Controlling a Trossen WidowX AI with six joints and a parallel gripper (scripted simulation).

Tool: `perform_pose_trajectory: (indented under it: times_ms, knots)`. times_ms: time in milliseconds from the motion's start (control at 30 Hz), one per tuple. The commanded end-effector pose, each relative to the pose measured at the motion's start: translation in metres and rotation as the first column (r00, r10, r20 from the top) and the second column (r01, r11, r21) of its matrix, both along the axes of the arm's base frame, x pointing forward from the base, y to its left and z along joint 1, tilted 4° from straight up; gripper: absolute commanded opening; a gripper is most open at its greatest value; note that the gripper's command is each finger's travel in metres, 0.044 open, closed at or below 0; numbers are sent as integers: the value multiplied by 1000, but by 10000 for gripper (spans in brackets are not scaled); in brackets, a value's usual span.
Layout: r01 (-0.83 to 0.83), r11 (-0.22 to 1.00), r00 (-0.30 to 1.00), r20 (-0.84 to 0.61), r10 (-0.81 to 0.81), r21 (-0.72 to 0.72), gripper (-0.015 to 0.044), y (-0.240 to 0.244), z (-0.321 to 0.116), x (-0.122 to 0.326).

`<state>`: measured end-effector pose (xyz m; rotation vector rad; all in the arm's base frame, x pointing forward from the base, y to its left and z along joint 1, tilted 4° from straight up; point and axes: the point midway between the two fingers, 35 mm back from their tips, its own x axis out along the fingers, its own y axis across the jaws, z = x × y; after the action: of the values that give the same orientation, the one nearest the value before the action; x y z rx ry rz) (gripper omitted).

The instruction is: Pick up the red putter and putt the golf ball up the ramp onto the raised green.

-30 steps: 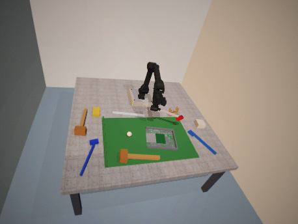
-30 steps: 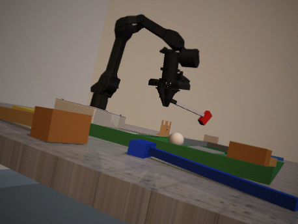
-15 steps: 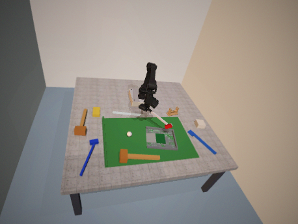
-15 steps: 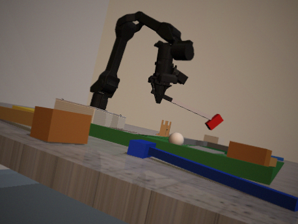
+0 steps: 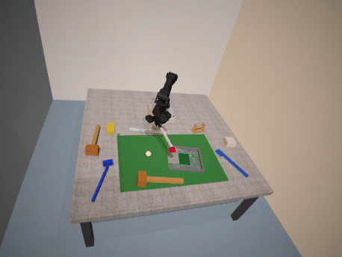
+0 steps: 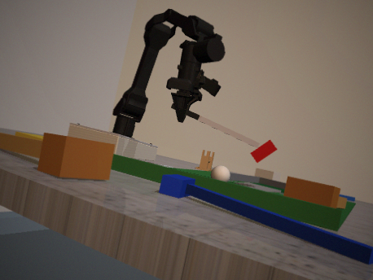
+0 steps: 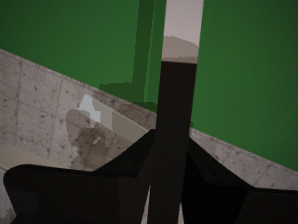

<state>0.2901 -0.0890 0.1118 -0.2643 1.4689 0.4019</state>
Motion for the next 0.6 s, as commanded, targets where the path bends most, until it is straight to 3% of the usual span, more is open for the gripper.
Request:
perform_pose_trajectory:
  times_ms: [0, 433, 567]
  knots:
    - [124, 992, 992, -4, -124, -12, 0, -26, 3, -3]
    - [455, 890, 889, -34, -456, -35, 0, -99, 5, -28]
    - [490, 871, 870, -37, -491, -38, 0, -107, 5, -32]
